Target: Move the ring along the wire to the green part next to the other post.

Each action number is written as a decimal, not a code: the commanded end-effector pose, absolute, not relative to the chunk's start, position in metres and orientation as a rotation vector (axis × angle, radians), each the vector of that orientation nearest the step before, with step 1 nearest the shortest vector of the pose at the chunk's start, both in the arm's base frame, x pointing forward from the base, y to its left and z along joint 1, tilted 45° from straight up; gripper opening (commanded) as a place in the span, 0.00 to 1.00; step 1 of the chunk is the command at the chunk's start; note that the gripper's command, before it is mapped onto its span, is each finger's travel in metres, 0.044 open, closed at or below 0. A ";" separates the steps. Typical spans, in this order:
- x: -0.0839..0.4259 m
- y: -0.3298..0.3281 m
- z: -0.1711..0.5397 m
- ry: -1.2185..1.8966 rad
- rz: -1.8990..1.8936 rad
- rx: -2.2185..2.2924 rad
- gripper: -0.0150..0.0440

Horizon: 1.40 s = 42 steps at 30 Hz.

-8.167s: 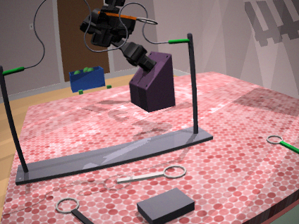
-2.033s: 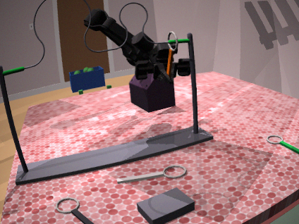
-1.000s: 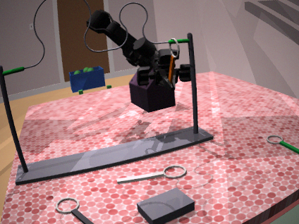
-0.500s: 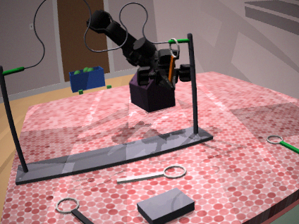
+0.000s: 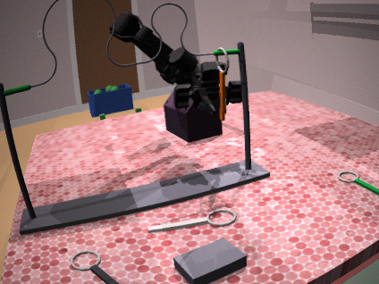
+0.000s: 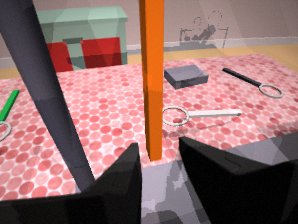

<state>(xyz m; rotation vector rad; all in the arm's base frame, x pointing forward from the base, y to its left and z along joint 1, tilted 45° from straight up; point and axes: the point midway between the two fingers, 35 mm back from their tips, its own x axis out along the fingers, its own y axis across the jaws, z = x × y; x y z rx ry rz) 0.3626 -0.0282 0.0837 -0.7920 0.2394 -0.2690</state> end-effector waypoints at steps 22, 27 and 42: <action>0.316 -0.013 0.088 0.244 -0.267 -0.795 0.53; 0.316 -0.013 0.088 0.244 -0.267 -0.795 0.53; 0.316 -0.013 0.088 0.244 -0.267 -0.795 0.53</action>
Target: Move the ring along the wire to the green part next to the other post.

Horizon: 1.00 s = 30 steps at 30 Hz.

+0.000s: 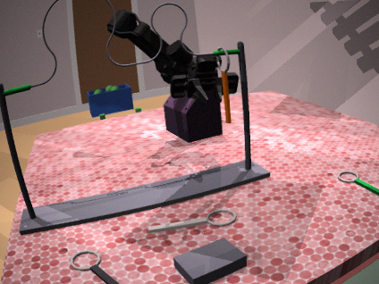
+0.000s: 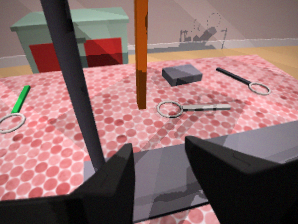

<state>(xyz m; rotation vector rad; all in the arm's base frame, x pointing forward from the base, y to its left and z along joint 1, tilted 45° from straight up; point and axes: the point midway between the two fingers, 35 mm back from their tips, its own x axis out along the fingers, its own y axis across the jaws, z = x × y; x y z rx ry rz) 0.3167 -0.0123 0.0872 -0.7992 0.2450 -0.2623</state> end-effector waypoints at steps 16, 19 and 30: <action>0.273 0.001 0.094 0.332 -0.227 -0.836 1.00; 0.266 0.002 0.093 0.343 -0.223 -0.844 1.00; 0.266 0.002 0.093 0.343 -0.223 -0.844 1.00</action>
